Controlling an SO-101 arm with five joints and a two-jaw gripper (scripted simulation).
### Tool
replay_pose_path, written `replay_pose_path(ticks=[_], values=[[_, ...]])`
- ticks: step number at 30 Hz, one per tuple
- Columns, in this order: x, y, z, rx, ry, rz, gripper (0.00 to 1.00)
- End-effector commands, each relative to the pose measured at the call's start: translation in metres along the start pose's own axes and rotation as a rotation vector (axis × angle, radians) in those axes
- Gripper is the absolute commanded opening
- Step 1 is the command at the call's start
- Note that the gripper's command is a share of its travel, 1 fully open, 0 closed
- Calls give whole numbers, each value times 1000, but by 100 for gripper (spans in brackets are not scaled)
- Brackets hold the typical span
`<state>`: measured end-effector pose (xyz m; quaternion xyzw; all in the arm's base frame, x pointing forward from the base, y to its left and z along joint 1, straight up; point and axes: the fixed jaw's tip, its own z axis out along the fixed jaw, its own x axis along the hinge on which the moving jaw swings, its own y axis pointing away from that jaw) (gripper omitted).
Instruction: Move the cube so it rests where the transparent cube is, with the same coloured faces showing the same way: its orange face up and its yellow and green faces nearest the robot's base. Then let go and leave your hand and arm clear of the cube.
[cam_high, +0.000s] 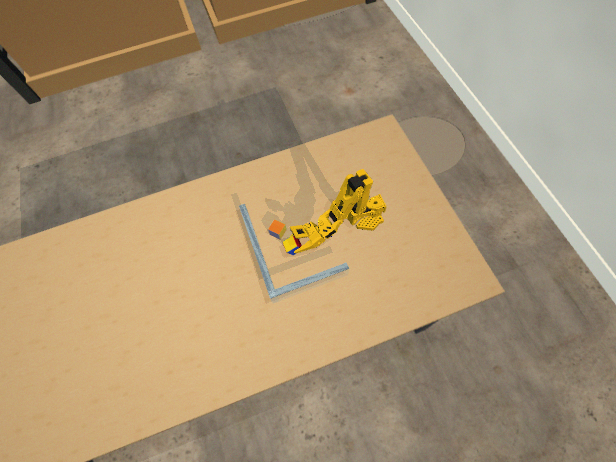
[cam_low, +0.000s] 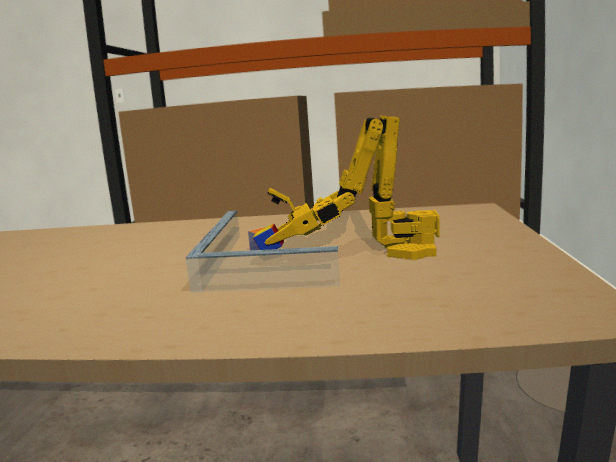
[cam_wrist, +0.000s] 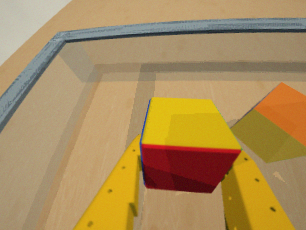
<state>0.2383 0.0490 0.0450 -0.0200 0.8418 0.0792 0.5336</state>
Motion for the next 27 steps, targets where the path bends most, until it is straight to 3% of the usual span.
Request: replay_pose_path(ticks=[1,27], values=[[-18,2,4,-11,-93,6,22],[-5,0,11,-11,-93,6,22]])
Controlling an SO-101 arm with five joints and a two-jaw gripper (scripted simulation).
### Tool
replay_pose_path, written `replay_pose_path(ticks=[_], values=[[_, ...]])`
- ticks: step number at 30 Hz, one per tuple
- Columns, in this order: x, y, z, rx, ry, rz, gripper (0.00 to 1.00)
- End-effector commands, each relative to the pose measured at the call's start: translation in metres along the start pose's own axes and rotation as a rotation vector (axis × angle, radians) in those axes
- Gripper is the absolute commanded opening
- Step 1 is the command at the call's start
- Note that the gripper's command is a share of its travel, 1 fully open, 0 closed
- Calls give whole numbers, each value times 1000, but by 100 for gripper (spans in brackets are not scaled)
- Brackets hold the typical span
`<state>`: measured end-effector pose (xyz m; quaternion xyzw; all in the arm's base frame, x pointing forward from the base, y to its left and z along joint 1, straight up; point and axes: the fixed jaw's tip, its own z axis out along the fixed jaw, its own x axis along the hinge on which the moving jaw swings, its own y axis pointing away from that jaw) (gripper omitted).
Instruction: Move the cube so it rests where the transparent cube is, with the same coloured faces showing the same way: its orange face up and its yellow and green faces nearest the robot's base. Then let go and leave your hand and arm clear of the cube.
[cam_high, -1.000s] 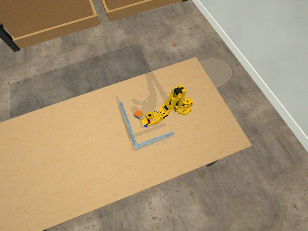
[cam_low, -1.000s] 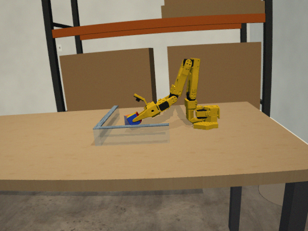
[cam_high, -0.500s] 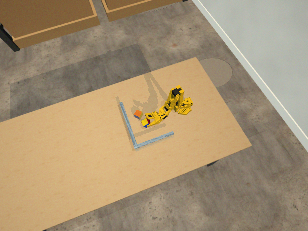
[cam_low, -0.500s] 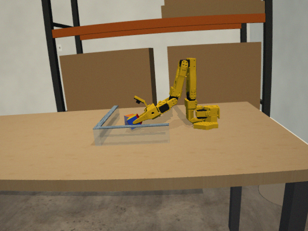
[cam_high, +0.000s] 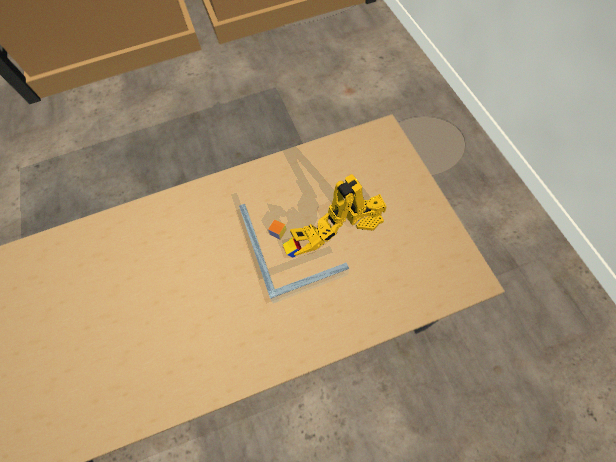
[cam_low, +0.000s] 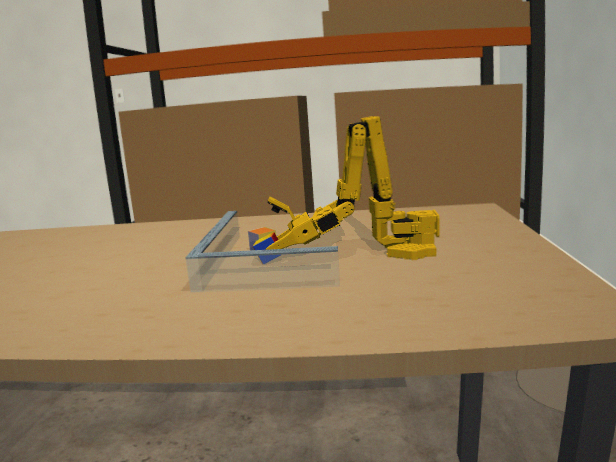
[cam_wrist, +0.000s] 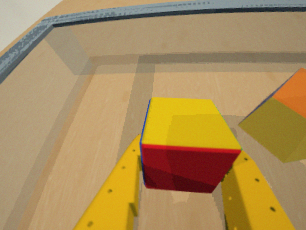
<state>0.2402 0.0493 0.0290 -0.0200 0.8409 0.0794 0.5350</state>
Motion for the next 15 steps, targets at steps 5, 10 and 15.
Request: replay_pose_path(ticks=[5,10,15], values=[[-19,2,2,-10,-90,6,22],[-19,2,2,-10,-90,6,23],[-19,2,2,-10,-90,6,24]])
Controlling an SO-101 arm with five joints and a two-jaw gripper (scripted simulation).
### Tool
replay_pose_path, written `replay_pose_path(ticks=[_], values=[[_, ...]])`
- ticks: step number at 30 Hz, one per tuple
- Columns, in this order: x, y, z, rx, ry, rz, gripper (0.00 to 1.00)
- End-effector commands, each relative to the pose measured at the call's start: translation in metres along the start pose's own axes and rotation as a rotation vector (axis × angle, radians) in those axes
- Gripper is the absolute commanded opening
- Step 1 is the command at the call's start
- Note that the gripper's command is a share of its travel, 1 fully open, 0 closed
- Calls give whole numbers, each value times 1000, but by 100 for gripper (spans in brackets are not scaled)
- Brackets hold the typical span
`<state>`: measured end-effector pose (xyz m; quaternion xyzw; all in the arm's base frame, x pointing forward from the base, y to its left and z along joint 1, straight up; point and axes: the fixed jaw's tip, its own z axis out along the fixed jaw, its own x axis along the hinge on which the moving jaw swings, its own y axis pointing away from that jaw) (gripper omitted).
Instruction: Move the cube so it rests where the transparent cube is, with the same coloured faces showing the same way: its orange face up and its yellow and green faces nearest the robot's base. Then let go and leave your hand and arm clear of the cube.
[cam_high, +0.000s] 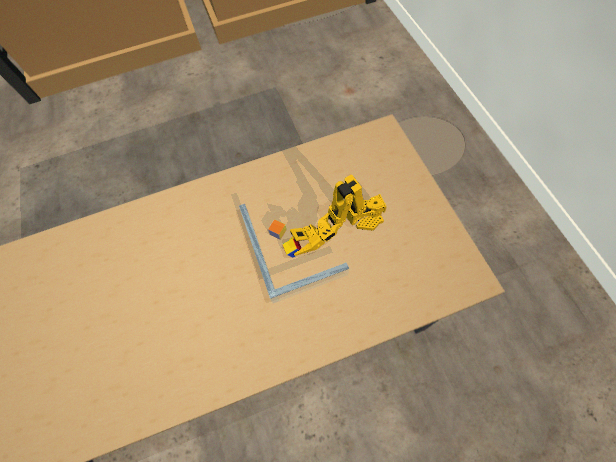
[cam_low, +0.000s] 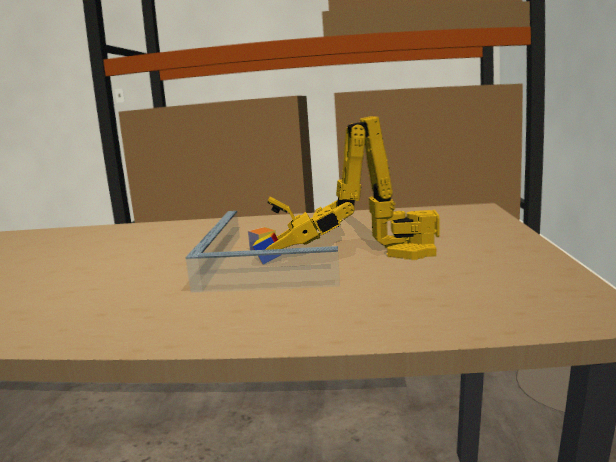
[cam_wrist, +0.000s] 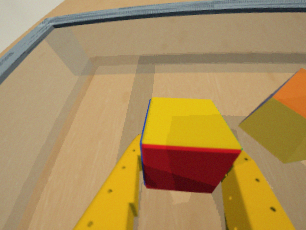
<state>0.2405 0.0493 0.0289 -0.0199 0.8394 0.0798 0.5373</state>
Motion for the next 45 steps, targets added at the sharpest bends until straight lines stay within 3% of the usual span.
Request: replay_pose_path(ticks=[1,30,45], values=[[-19,2,2,-10,-84,6,24],[-19,2,2,-10,-84,6,34],[-20,2,1,-9,-80,5,35]])
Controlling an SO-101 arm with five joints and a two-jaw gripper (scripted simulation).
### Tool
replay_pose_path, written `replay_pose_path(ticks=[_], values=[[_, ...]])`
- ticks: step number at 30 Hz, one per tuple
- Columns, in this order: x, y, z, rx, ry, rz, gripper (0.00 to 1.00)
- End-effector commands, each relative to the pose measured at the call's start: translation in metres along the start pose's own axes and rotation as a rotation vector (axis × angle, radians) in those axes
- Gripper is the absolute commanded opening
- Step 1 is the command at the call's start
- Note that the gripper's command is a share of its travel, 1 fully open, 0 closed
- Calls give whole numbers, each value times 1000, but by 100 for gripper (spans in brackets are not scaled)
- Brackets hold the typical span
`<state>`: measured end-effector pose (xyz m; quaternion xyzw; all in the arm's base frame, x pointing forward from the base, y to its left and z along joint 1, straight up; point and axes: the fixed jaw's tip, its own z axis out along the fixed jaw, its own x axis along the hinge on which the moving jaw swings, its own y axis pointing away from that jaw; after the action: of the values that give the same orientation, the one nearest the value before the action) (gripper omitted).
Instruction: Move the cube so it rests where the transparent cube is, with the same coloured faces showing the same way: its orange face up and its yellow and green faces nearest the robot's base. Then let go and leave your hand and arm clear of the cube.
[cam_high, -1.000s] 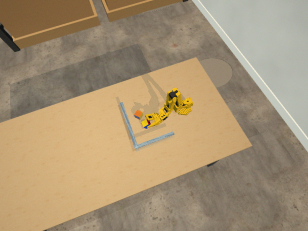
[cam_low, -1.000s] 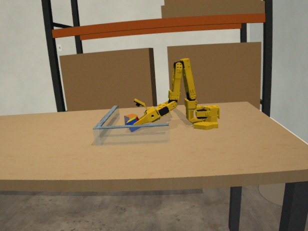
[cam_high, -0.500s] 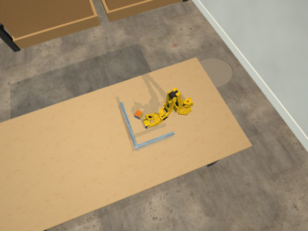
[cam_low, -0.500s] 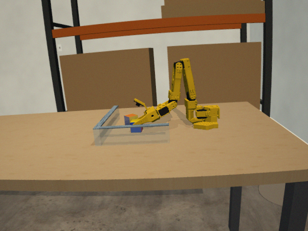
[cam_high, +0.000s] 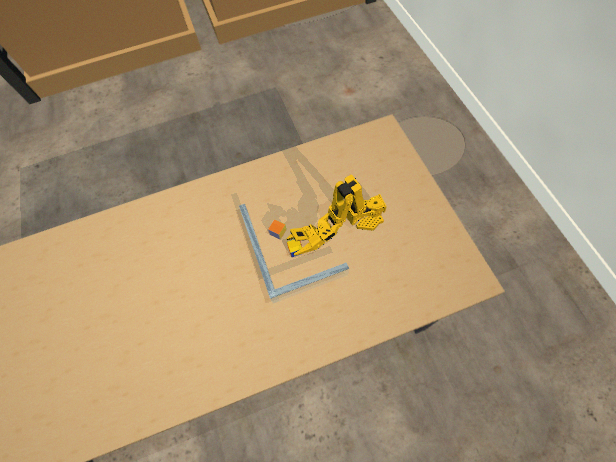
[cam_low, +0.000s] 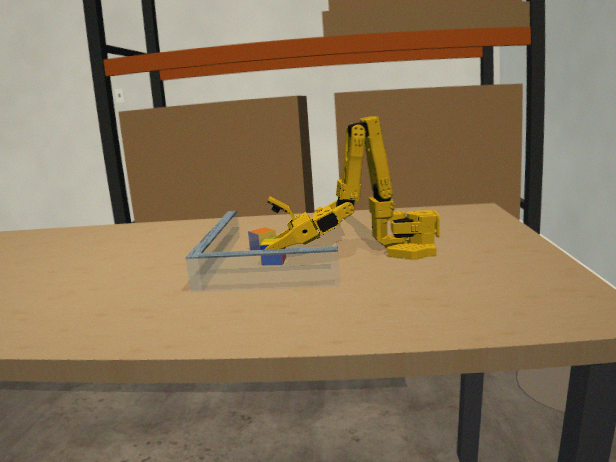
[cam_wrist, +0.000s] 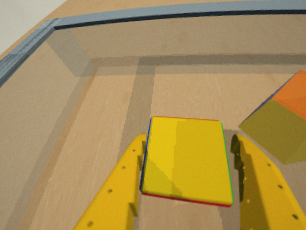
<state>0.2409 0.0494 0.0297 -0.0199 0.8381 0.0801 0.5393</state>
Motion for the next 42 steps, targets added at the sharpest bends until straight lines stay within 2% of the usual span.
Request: replay_pose_path(ticks=[1,10,18,25,34,42], values=[[-20,2,0,-8,-74,4,35],[-29,3,-8,-6,-53,-3,35],[-37,4,-27,-1,-15,-17,35],[-36,4,-45,3,19,-29,35],[-32,4,-55,5,39,-36,35],[-30,4,-57,6,45,-38,35]])
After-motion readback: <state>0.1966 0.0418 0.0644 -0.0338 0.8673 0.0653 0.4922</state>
